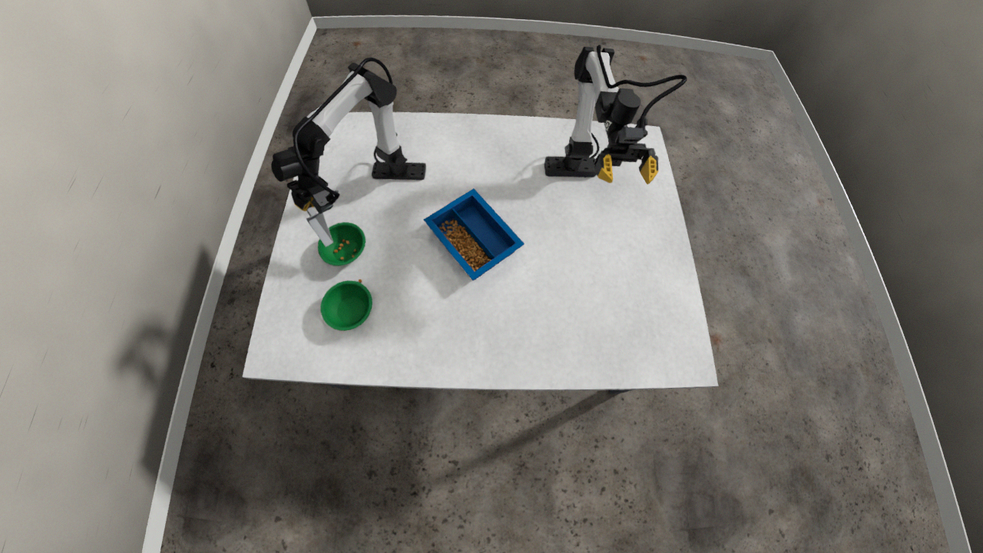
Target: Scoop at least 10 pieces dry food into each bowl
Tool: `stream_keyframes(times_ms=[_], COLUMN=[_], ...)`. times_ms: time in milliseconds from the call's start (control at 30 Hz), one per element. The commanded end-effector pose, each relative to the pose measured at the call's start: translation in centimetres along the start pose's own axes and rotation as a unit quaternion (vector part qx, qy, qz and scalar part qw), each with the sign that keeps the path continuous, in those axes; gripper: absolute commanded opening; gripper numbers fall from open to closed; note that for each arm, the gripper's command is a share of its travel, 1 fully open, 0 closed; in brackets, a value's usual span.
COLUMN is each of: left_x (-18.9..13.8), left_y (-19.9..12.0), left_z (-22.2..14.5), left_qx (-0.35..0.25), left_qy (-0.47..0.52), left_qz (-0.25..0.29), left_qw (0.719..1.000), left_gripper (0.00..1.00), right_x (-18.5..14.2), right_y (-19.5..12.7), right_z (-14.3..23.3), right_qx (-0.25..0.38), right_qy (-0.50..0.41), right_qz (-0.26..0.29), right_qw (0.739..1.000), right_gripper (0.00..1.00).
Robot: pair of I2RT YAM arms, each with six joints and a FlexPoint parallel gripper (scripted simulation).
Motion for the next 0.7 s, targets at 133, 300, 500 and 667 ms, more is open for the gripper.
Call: stream_keyframes(times_ms=[133,300,500,667], left_x=[0.71,0.71,0.71,0.71], left_y=[-0.19,-0.19,-0.19,-0.19], left_z=[0.05,0.05,0.05,0.05], left_qx=[0.001,0.001,0.001,0.001], left_qy=[0.0,0.0,0.0,0.0], left_qz=[-0.01,-0.01,-0.01,-0.01], left_qw=[1.0,1.0,1.0,1.0], left_gripper=[1.0,1.0,1.0,1.0], right_x=[1.08,1.05,1.32,1.16], right_y=[-0.31,-1.05,-0.63,-0.13], right_z=[0.19,-0.05,-0.09,0.45], right_qx=[0.022,0.011,0.015,0.03], right_qy=[-0.011,-0.01,-0.012,-0.009], right_qz=[-0.038,-0.04,-0.045,-0.047], right_qw=[0.999,0.999,0.999,0.998], right_gripper=[0.0,0.0,0.0,0.0])
Point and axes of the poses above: on each arm, the point where the finger pads meet when closed, its own y axis out along the fingers, its own z axis across the jaws, x = y × z, the point moved 1 cm from there along -y, back along the fingers, and after that the axes turned 4 degrees about y, right-handed, at the moved point
